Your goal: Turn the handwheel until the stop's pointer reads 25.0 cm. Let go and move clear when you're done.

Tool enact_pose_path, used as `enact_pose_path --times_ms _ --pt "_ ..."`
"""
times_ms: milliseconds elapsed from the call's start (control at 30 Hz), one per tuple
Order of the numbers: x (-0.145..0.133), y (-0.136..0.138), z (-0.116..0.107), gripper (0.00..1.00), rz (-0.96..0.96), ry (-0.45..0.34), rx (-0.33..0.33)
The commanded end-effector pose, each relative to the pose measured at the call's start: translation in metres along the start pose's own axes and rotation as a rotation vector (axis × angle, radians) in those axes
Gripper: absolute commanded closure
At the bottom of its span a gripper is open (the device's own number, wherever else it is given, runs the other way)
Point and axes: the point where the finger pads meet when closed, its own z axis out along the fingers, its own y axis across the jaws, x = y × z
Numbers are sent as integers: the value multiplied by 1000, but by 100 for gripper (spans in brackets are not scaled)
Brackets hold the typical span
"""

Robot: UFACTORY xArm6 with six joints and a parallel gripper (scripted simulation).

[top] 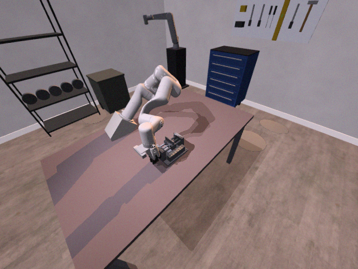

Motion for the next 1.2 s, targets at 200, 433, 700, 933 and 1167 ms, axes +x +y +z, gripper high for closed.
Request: enact_pose_path --times_ms 200,433,700,933,1167 --pt "0 -15 -21 94 -3 3 7" --pt "0 -15 -34 94 -3 3 7" --pt "0 -6 -48 94 -3 3 7" --pt "0 -1 -52 94 -3 3 7" --pt "0 6 -54 94 -3 3 7"
